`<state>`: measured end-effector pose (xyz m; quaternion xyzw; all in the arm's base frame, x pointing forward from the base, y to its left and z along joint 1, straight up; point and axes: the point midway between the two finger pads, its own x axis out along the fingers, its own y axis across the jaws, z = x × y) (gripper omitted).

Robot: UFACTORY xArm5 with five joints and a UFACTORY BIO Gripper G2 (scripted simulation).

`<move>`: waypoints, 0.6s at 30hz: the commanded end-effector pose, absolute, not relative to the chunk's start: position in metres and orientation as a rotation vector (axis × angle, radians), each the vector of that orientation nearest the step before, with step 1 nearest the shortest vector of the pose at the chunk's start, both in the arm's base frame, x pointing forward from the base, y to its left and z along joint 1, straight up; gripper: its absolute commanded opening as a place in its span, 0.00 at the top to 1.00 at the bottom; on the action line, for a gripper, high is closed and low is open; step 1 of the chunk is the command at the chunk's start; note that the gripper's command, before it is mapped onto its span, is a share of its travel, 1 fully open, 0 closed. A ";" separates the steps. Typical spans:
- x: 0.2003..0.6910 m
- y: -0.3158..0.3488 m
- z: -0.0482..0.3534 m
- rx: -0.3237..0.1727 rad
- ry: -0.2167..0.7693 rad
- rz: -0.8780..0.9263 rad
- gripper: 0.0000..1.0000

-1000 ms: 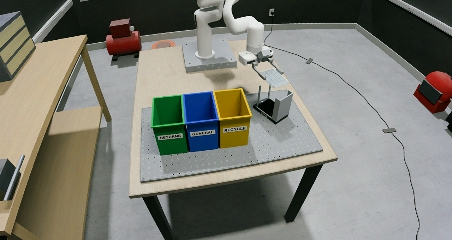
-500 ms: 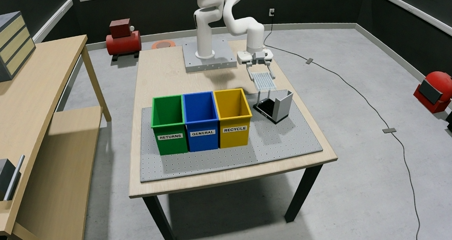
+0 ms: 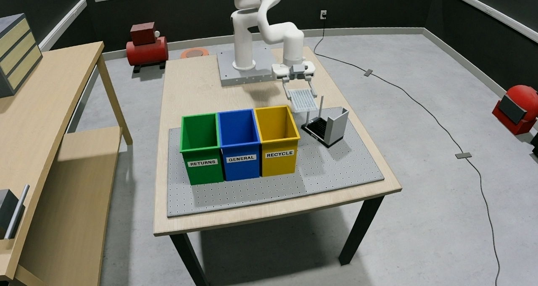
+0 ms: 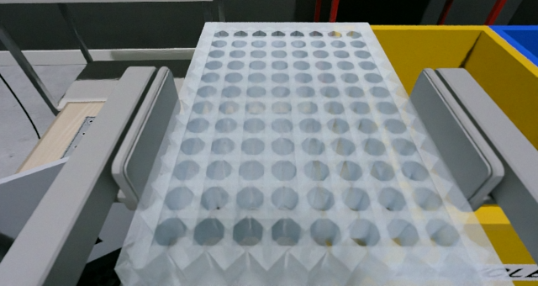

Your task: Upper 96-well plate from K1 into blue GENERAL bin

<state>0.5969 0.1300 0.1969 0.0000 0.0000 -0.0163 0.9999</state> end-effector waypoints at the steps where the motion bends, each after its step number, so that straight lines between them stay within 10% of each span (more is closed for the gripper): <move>1: 0.599 0.127 0.198 -0.002 -0.004 -0.032 1.00; 18: 0.610 0.078 0.196 -0.002 -0.004 -0.032 1.00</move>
